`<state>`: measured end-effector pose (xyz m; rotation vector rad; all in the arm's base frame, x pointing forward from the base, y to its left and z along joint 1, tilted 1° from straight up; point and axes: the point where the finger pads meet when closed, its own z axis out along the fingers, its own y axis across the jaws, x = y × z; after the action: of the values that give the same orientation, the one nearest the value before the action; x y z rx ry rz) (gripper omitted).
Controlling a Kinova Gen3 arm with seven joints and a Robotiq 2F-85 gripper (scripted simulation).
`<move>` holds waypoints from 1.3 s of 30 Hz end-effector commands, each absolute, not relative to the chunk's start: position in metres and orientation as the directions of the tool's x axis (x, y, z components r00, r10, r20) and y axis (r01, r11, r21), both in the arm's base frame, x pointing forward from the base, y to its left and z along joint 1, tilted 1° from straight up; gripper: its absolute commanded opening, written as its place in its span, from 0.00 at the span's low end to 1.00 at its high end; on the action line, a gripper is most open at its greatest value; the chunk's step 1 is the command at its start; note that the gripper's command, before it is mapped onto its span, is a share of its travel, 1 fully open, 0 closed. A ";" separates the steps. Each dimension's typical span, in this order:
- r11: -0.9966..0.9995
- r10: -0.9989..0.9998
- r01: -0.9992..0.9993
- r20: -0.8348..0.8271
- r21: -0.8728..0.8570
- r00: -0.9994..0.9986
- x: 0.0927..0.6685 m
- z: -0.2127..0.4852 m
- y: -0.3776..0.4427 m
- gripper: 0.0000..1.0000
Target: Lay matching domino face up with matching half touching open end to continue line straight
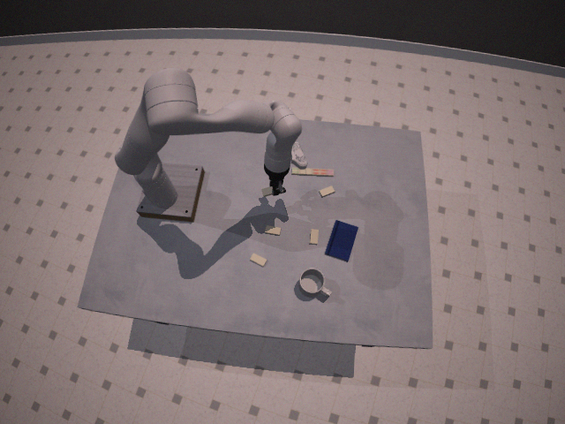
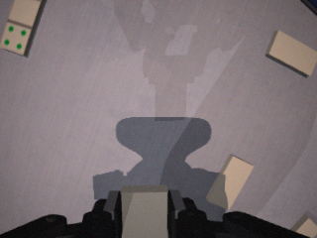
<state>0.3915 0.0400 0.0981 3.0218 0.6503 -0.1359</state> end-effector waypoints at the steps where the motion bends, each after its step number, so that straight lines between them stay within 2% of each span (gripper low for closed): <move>1: -0.918 0.390 0.393 -0.071 0.044 0.918 0.392 0.099 0.040 0.29; 39: -0.966 0.190 0.149 0.194 0.211 0.962 0.387 0.099 0.040 0.29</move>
<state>0.3868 0.0406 0.0986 2.9422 0.2861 0.2714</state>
